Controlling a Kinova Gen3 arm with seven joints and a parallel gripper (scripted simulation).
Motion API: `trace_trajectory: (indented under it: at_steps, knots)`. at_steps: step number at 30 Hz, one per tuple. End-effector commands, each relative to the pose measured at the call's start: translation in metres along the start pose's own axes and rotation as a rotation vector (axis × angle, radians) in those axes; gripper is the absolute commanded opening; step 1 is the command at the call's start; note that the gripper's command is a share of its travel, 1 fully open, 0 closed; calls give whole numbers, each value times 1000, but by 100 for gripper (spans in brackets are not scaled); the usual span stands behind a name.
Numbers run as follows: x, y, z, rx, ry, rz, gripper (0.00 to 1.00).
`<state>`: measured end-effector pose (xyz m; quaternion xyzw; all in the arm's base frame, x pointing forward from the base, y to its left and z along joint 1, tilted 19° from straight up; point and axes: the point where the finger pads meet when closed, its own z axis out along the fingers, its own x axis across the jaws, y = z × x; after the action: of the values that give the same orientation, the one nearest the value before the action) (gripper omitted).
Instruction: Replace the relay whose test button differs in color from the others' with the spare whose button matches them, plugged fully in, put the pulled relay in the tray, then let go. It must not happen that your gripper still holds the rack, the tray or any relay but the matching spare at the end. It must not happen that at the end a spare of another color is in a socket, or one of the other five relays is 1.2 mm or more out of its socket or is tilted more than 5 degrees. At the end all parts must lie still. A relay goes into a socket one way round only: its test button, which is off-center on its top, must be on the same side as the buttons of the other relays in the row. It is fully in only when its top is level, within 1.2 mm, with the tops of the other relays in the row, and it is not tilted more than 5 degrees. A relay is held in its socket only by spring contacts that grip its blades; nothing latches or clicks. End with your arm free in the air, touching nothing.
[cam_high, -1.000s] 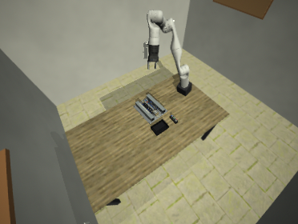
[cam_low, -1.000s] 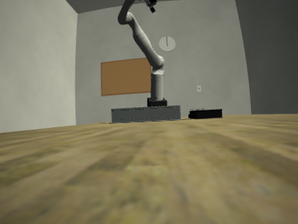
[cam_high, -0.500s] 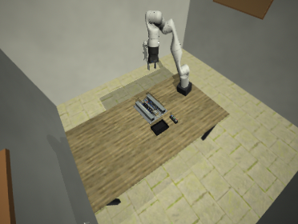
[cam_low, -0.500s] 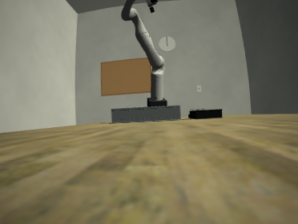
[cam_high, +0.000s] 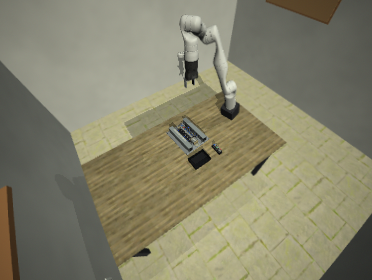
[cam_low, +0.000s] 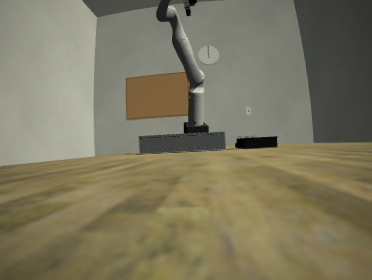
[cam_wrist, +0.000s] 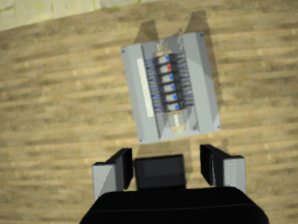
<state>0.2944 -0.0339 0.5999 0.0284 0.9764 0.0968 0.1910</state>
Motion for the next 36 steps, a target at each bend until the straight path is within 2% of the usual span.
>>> trace_trajectory:
  at_steps: [1,3,17,20,36]
  knots:
    - [-2,10,1,19,10,-25,100]
    - [-1,3,0,17,10,-20,100]
    - [-2,11,1,109,76,-136,100]
    - [-1,5,0,102,72,-126,100]
    - [-1,10,1,109,76,-136,100]
